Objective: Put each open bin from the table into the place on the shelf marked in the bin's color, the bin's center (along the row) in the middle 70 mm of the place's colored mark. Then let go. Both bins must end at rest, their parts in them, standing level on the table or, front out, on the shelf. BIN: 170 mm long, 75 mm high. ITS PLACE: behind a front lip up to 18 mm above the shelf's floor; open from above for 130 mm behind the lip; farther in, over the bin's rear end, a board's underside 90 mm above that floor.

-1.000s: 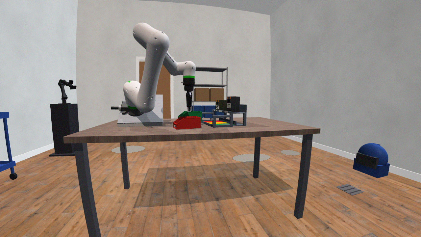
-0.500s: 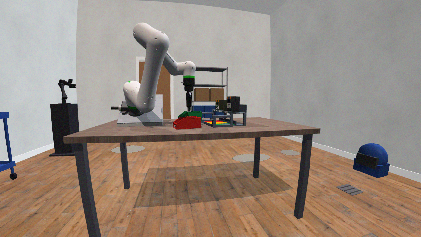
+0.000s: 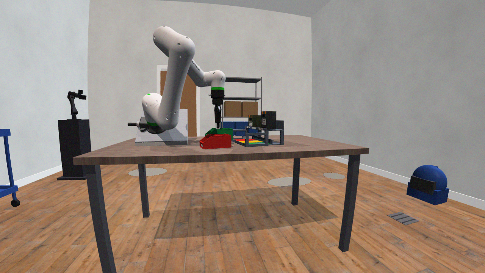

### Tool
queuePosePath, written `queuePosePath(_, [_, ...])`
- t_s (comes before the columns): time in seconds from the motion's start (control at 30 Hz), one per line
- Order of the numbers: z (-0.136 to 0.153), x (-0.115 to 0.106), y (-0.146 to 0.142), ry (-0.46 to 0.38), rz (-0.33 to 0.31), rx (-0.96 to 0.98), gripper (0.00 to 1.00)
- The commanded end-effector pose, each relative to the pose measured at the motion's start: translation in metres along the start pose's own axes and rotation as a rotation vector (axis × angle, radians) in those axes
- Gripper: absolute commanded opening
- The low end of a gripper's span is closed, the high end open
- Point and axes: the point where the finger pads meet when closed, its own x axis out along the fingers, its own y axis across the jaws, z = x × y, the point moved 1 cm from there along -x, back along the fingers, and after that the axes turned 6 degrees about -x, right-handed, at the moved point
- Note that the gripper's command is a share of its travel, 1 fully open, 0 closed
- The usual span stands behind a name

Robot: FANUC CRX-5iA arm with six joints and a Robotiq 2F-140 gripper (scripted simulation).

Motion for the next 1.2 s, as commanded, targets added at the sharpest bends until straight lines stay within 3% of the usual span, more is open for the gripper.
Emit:
queuePosePath(0.0, [-0.0002, 0.0000, -0.0001, 0.000, 0.000, 0.000, 0.00])
queuePosePath(1.17, [-0.0002, 0.0054, -0.0001, 0.000, 0.000, 0.000, 0.00])
